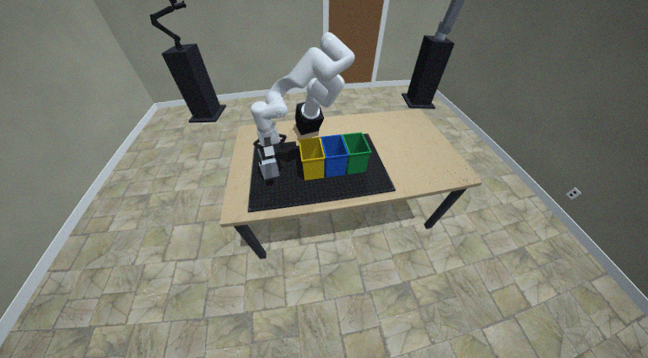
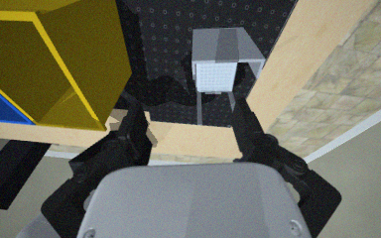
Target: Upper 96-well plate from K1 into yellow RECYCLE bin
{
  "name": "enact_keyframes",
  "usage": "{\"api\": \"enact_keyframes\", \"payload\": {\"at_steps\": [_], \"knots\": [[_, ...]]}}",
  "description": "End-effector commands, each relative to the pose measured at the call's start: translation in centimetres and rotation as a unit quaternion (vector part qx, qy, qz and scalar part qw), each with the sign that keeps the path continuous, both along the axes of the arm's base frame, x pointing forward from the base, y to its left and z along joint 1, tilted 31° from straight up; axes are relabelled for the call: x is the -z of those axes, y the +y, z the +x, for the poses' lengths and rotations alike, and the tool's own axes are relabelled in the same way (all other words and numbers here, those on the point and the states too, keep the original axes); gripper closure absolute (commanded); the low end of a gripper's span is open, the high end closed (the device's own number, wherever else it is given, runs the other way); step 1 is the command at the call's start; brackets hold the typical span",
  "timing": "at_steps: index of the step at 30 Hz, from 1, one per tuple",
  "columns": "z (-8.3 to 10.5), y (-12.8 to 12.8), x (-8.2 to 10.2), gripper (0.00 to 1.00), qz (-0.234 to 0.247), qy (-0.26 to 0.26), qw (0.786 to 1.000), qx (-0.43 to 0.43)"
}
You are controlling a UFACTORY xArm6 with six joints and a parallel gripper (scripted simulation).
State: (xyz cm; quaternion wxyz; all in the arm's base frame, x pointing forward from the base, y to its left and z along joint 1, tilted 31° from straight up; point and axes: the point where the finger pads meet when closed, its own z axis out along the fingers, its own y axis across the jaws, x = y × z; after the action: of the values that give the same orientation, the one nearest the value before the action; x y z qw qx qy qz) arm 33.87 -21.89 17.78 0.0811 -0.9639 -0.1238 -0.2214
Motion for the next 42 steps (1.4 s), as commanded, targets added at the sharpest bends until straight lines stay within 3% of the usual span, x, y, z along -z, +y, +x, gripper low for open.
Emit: {"api": "enact_keyframes", "payload": {"at_steps": [1,18,35,42], "knots": [[-1.0,-1.7,0.3,0.00,-0.003,-0.010,1.000,-0.001],[-4.7,-6.4,1.4,0.00,-0.024,-0.046,0.999,0.000],[-4.7,-6.5,1.4,0.00,-0.024,-0.046,0.999,0.000],[-4.2,-6.3,2.4,0.00,-0.024,-0.046,0.999,0.000]]}}
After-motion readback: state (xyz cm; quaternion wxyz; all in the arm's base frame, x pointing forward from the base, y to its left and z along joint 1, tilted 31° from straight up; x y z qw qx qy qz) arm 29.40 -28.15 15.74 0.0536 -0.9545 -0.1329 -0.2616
